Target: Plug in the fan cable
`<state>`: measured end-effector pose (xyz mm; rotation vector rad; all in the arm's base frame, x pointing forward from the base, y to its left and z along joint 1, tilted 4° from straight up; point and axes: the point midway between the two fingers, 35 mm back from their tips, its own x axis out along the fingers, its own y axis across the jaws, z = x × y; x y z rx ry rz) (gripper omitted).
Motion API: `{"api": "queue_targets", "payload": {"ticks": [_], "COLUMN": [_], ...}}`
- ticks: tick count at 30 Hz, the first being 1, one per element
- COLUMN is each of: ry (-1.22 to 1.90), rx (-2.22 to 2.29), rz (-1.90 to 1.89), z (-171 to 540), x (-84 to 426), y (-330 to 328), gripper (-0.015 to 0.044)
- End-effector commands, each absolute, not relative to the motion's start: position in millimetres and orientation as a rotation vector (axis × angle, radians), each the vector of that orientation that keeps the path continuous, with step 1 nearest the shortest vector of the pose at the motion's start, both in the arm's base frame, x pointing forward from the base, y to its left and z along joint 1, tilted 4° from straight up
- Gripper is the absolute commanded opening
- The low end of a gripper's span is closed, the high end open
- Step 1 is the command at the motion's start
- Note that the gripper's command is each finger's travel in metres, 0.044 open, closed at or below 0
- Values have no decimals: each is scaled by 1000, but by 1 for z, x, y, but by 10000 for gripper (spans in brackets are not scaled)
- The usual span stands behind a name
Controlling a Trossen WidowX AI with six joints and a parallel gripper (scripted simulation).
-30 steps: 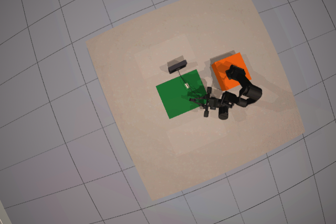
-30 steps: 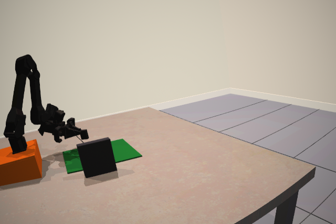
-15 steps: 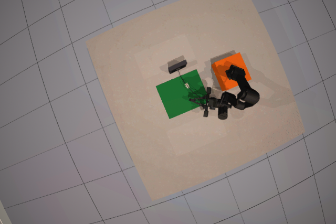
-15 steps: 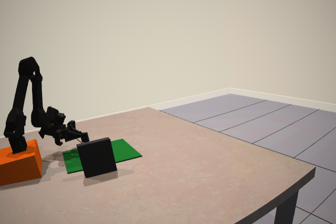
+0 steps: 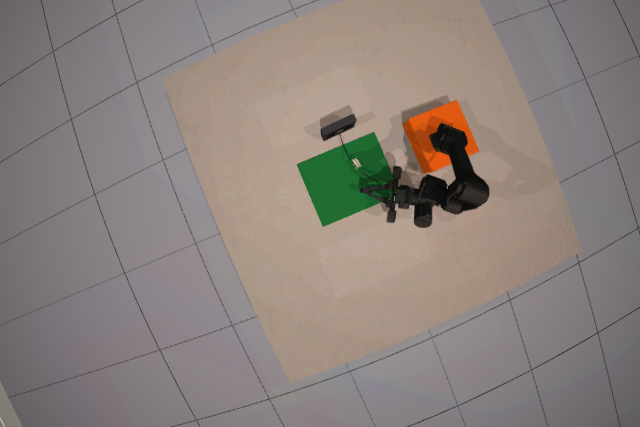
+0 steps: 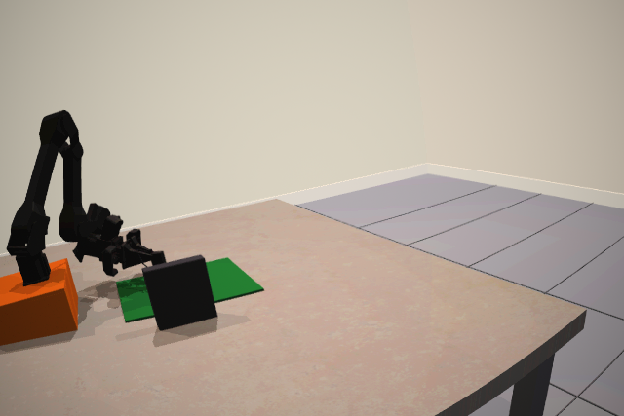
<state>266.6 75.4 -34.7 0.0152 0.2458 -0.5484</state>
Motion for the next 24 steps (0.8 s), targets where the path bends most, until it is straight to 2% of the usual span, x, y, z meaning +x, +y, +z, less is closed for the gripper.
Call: {"api": "queue_targets", "payload": {"ticks": [1,24], "ry": [240,240], "rx": [19,19], "rz": [-552,-552], "z": [-38,-58], "x": [267,266], "y": [76,75], "gripper": [0,0]}}
